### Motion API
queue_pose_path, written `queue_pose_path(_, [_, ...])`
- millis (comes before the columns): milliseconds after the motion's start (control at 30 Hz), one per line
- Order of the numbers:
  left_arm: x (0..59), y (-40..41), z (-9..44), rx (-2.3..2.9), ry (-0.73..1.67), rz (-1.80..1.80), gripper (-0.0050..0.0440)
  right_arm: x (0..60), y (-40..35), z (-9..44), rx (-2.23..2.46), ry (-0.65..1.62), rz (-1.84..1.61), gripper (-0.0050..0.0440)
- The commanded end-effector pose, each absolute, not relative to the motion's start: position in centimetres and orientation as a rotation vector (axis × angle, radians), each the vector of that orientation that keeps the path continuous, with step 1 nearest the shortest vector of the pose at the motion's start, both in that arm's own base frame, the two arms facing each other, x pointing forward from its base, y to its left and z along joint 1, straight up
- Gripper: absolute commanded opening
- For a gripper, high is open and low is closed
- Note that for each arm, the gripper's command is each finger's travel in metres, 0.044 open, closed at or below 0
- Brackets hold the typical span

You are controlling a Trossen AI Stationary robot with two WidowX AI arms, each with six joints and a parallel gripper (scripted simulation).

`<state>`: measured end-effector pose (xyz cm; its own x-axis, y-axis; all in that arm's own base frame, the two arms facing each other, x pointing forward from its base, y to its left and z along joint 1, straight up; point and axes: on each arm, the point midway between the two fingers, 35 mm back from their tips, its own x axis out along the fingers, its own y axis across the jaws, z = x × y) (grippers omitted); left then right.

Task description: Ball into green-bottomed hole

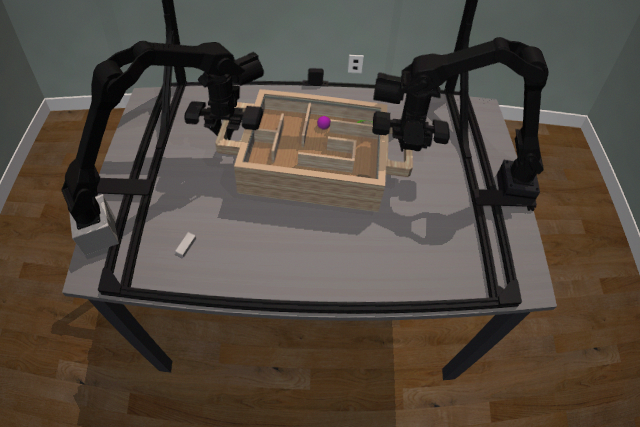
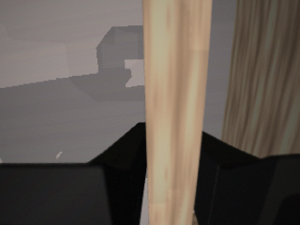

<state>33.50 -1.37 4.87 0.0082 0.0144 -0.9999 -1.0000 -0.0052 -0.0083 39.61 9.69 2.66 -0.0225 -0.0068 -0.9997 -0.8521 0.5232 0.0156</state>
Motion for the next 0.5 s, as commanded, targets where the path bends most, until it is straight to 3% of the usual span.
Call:
queue_pose_path(0, [33.84, -1.1, 5.76, -1.226, 1.219, 1.204, 0.002, 39.19, 9.67, 2.44, -0.786, 1.405, 0.802, 0.002])
queue_pose_path(467, [33.86, -1.16, 5.84, -1.214, 1.213, 1.215, 0.002, 39.21, 9.73, 2.33, -0.796, 1.415, 0.794, 0.002])
